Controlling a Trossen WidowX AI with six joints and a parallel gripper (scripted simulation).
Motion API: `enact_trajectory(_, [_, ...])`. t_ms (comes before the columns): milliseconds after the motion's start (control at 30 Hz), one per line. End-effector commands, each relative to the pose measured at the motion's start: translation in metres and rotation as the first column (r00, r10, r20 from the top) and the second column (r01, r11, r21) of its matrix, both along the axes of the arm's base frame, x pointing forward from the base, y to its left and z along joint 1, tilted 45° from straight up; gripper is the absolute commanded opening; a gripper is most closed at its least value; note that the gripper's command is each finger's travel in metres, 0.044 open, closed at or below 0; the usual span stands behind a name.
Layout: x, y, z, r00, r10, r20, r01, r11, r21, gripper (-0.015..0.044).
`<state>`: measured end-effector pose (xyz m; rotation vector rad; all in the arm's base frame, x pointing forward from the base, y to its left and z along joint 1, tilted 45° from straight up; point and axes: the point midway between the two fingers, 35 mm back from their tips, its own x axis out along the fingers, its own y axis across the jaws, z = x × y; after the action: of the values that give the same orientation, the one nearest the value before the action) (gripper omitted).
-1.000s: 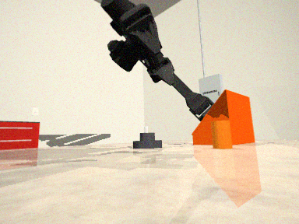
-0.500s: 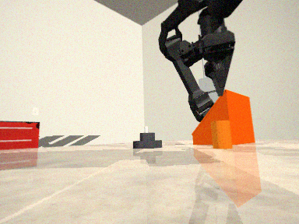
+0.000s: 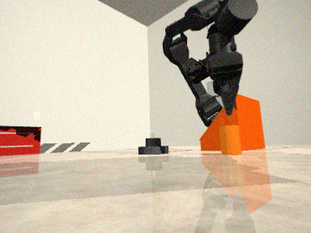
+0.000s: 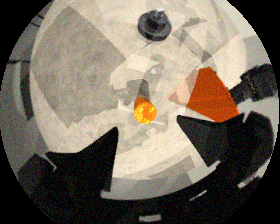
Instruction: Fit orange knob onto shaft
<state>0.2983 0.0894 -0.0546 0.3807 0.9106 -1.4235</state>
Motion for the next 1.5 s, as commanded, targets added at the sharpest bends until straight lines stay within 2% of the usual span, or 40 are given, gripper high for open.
enact_trajectory(0, [-0.002,-0.011,-0.008,1.000,0.003,-0.006,-0.003,1.000,-0.008,0.0440])
enact_trajectory(1467, [-0.008,-0.057,-0.054,1.000,0.003,-0.006,-0.003,1.000,-0.011,0.0440])
